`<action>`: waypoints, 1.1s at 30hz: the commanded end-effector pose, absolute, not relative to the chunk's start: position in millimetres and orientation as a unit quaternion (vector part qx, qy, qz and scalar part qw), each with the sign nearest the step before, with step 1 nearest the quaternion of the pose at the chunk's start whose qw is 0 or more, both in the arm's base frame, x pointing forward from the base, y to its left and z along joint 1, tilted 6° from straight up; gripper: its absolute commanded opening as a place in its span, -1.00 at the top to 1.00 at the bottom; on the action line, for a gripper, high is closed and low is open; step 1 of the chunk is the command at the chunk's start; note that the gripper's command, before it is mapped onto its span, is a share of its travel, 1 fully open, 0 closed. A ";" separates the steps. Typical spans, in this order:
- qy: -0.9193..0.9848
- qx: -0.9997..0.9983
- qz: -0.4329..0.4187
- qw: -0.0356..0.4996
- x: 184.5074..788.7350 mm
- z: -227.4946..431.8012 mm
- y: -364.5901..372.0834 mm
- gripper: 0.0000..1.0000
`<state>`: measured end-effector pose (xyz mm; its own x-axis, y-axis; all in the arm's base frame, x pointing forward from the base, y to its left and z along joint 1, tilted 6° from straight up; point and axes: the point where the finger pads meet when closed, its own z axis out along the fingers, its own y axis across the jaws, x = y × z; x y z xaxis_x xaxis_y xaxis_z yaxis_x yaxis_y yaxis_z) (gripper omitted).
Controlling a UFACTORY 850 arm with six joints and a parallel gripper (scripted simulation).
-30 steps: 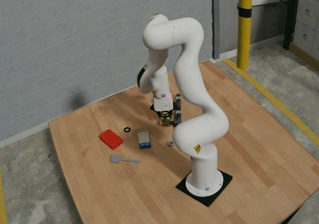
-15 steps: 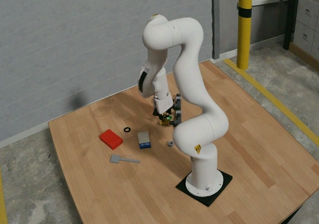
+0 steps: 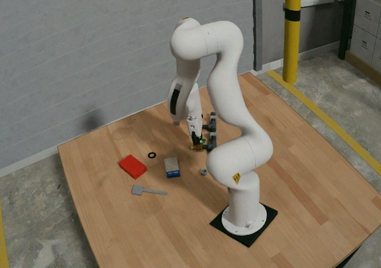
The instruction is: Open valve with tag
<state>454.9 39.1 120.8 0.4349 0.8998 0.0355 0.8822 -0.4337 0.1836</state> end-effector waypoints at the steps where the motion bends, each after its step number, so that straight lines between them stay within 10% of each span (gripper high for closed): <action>1: 0.638 0.768 0.057 0.031 456.0 121.7 39.4 1.00; 33: 0.733 0.678 0.052 0.021 456.0 121.7 39.4 1.00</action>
